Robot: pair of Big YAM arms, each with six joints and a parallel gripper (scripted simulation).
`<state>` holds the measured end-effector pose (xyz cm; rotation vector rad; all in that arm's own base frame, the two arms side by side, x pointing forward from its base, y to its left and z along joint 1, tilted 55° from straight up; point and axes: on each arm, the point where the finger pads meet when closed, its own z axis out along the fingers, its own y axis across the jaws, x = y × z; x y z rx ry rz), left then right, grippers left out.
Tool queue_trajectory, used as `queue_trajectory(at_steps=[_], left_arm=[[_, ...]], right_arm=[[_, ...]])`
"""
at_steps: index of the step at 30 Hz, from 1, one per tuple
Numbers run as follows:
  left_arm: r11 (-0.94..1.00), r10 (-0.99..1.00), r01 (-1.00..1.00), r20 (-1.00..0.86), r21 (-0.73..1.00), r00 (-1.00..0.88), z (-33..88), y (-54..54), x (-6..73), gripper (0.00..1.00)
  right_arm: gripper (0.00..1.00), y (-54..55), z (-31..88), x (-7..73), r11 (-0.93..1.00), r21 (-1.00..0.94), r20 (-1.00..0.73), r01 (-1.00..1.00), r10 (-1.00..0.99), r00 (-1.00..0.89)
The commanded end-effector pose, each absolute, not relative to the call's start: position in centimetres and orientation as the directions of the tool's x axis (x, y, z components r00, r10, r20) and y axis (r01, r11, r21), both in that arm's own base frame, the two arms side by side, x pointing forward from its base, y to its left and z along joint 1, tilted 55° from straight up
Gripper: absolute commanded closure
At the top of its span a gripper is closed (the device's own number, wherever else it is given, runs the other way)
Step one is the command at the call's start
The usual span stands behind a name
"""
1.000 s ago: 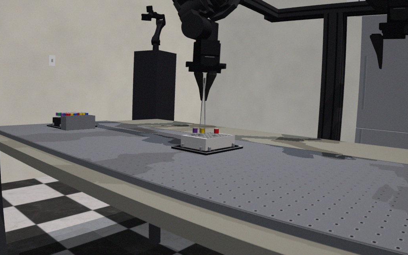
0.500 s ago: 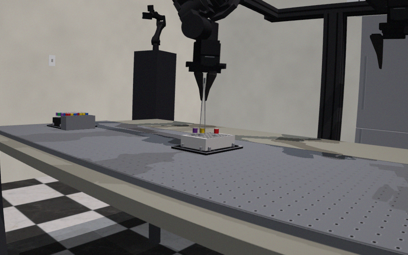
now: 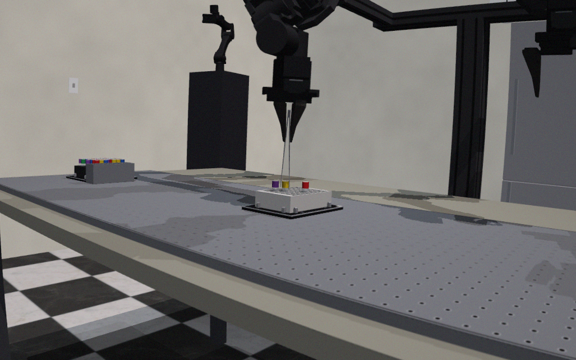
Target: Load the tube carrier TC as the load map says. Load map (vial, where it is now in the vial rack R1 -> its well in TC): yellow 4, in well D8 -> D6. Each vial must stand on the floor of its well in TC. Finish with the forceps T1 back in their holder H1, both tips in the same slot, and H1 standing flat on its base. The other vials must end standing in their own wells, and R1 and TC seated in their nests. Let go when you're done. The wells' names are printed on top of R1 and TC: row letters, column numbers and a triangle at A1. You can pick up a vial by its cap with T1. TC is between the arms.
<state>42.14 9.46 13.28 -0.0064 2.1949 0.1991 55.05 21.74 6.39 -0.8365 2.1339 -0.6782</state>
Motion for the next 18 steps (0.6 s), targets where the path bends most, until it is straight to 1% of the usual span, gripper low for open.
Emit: queue_trajectory(at_steps=[1,18], left_arm=[[0.984,0.088,-0.082,-0.829,0.159,-0.552,15.0,9.8,42.4,0.0],[0.984,0.088,-0.082,-0.829,0.159,-0.552,15.0,9.8,42.4,0.0]], right_arm=[[0.89,22.2,7.8,54.9,0.644,-0.683,-0.448,-0.345,-0.742,-0.498],[0.89,23.2,8.2,53.7,0.65,-0.674,-0.452,-0.351,-0.738,-0.501]])
